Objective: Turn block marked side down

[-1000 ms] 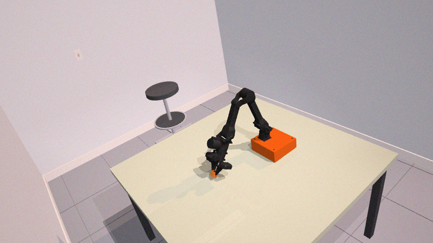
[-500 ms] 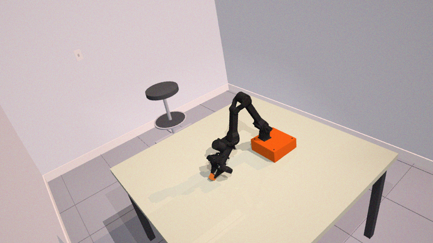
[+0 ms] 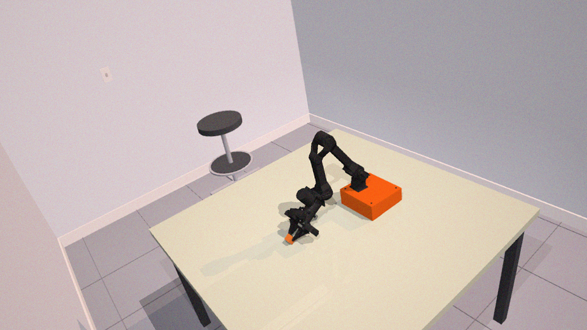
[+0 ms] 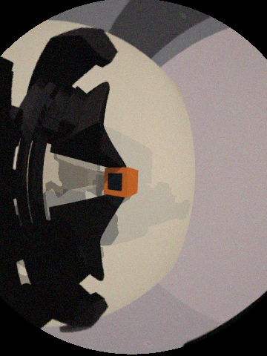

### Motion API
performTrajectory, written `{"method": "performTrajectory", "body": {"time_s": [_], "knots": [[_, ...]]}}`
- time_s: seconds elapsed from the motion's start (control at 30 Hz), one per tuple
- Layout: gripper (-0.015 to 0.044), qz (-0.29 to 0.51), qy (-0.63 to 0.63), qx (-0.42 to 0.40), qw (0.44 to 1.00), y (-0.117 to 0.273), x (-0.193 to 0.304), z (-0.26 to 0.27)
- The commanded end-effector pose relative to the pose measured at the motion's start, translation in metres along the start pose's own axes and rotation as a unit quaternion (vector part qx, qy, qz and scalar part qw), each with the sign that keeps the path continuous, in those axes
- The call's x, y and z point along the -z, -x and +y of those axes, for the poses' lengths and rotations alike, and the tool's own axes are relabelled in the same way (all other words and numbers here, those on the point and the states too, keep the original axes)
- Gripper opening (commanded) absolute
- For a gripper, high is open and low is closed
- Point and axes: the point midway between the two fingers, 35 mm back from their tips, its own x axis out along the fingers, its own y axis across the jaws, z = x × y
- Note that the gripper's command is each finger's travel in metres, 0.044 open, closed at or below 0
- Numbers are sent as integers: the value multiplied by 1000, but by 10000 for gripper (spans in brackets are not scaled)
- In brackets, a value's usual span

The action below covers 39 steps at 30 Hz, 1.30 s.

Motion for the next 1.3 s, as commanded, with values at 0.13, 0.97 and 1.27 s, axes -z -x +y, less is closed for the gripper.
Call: {"method": "performTrajectory", "body": {"time_s": [0.13,0.97,1.27], "knots": [[0,-25,-3,-2,1000,5,1,1],[315,-26,-3,-2,1000,5,1,1],[440,-26,-3,-2,1000,5,1,1]]}}
